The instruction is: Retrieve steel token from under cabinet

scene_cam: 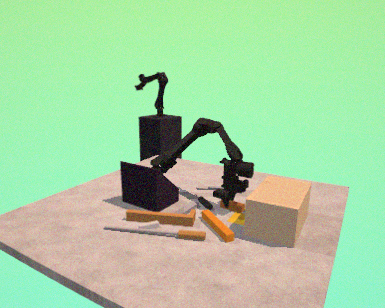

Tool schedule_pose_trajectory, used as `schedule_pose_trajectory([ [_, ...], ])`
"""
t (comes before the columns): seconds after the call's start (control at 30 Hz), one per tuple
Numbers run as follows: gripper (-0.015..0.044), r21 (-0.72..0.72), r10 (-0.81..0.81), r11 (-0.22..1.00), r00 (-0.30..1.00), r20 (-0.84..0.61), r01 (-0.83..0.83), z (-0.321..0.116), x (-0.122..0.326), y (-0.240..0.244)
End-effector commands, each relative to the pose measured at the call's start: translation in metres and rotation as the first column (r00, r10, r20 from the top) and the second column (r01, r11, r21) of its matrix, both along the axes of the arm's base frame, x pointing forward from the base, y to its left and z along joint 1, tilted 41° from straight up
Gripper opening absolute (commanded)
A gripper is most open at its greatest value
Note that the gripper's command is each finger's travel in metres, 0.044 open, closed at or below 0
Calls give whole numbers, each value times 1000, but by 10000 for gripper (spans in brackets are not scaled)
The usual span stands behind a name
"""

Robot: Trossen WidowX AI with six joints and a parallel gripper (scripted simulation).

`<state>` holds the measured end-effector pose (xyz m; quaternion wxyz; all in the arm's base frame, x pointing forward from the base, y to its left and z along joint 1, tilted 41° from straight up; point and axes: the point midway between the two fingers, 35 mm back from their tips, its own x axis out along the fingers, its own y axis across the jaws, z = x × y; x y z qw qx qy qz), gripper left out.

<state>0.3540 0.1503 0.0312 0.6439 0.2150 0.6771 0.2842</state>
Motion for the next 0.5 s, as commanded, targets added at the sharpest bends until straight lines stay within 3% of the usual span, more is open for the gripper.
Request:
schedule_pose_trajectory([
  [0.0,0,-2,-1,1000,1000,-2,1,-1,-5,0],
  [0.47,0,-2,-1,1000,1000,-3,1,0,-19,-1],
])
